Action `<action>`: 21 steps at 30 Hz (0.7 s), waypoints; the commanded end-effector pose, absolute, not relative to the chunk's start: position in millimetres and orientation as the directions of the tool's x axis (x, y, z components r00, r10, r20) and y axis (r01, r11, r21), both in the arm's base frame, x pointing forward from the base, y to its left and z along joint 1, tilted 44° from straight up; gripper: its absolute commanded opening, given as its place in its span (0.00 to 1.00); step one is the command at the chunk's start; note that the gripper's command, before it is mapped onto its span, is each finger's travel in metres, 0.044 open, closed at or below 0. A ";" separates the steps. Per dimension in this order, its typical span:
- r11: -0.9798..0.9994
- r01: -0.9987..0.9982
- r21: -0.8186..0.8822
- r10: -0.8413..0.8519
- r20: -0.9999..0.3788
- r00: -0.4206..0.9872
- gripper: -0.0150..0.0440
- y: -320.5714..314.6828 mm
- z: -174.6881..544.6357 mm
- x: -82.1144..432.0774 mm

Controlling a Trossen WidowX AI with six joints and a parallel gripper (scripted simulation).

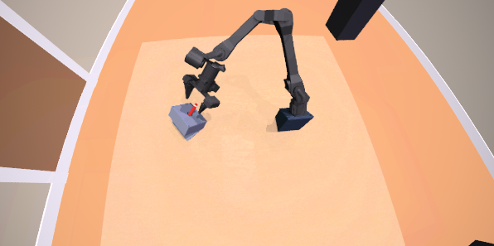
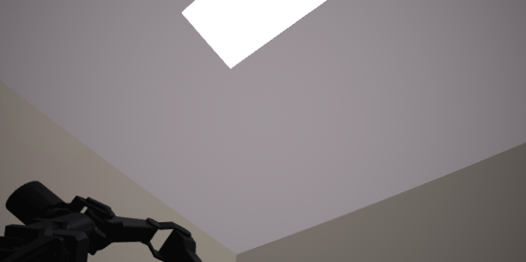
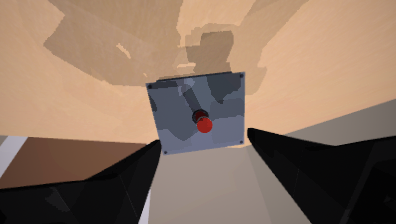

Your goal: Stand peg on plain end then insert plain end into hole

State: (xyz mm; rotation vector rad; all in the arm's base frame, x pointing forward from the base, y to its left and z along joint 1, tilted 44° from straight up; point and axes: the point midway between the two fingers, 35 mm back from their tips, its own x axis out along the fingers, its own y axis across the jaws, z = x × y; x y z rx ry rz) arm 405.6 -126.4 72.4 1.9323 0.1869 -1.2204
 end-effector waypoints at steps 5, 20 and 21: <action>-0.652 0.510 0.560 -0.288 -0.806 0.517 1.00 -123.3 83.3 399.7; -0.652 0.513 0.558 -0.287 -0.808 0.515 1.00 -115.9 102.9 388.6; -0.653 0.513 0.558 -0.286 -0.808 0.515 1.00 -115.4 104.2 387.8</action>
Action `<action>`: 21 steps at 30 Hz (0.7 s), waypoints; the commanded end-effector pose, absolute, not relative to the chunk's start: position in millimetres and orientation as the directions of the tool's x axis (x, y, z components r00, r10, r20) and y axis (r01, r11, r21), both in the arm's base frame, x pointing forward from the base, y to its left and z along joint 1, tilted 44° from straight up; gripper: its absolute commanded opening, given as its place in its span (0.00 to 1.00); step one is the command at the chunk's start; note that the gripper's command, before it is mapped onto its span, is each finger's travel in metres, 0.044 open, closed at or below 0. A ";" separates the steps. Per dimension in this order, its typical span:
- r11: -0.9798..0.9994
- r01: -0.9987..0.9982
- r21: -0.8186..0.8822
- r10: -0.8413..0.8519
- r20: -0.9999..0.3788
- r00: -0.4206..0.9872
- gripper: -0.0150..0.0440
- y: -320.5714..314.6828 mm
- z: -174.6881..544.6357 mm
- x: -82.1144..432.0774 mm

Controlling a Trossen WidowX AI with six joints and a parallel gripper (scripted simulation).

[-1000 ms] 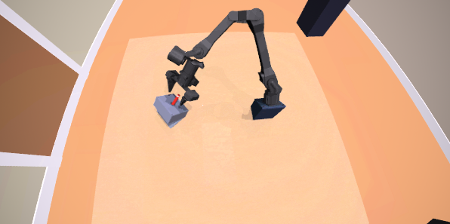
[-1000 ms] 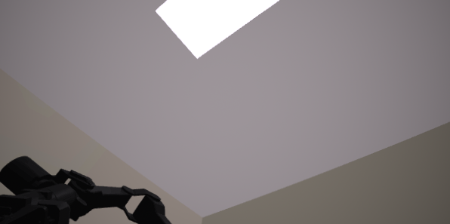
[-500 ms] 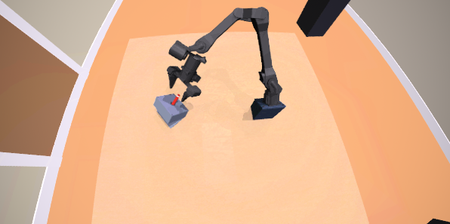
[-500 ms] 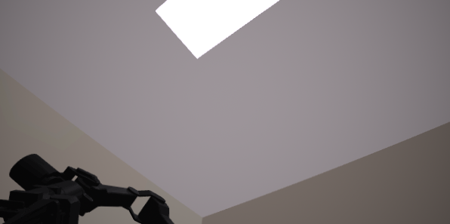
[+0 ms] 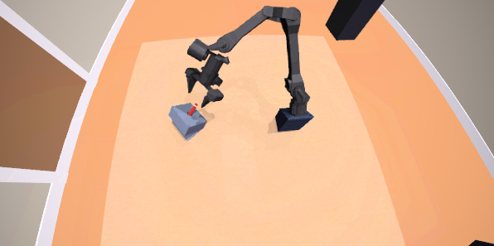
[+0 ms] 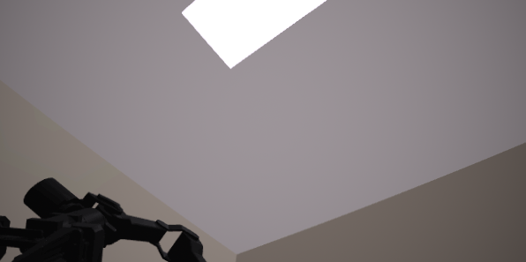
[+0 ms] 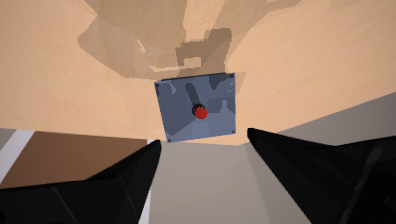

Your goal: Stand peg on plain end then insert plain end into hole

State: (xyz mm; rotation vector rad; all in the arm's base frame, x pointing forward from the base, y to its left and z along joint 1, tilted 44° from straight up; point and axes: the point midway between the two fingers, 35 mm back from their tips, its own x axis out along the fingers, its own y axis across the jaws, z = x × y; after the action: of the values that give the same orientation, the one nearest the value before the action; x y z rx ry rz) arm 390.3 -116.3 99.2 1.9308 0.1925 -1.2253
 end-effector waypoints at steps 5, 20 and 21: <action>-0.653 0.514 0.557 -0.286 -0.809 0.514 1.00 -112.7 110.7 383.7; -0.653 0.515 0.556 -0.285 -0.810 0.513 1.00 -105.5 127.2 373.0; -0.653 0.515 0.556 -0.285 -0.810 0.513 1.00 -104.9 128.5 372.1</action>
State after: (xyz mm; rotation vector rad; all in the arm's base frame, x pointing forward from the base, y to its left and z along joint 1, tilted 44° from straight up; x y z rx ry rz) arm 374.8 -105.8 123.3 1.9296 0.1969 -1.2293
